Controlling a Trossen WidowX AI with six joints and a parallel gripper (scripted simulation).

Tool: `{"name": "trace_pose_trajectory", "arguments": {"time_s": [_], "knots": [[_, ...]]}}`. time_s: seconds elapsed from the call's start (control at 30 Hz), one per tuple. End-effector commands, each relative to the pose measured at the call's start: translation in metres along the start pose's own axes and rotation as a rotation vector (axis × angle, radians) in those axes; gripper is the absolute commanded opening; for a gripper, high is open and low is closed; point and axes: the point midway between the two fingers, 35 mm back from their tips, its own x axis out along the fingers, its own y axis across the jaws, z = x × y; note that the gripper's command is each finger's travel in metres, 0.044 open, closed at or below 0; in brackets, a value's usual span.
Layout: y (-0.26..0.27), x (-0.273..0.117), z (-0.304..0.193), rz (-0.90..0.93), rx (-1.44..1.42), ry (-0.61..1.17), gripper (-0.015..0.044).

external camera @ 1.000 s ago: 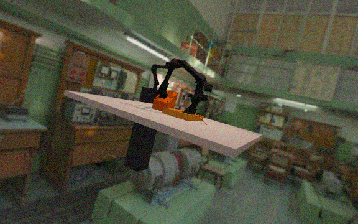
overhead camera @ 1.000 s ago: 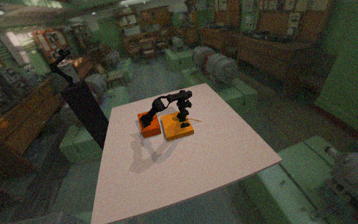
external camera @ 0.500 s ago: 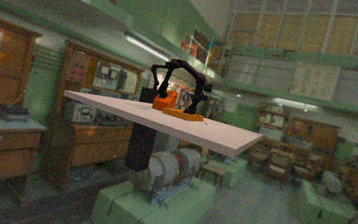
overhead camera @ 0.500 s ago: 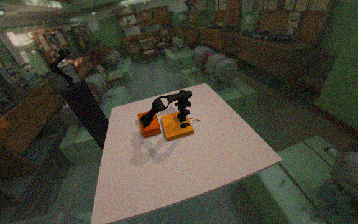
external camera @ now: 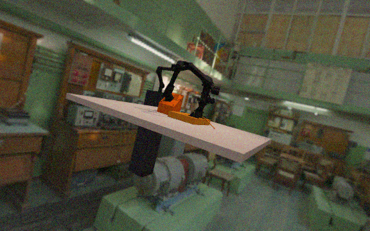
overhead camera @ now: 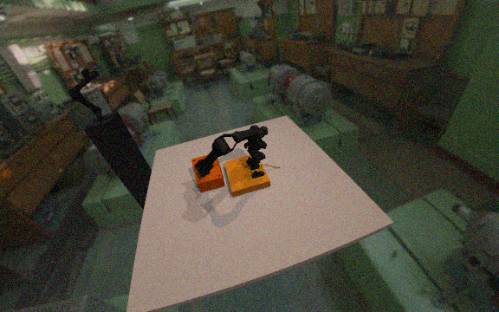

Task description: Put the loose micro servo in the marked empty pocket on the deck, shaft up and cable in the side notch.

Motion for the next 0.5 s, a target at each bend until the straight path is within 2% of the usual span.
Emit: {"name": "trace_pose_trajectory", "arguments": {"time_s": [0.0,0.47], "knots": [[0.000,0.001,0.001,-0.003,-0.002,-0.002,0.0000],[0.000,0.013,0.001,-0.003,-0.002,-0.002,0.0000]]}}
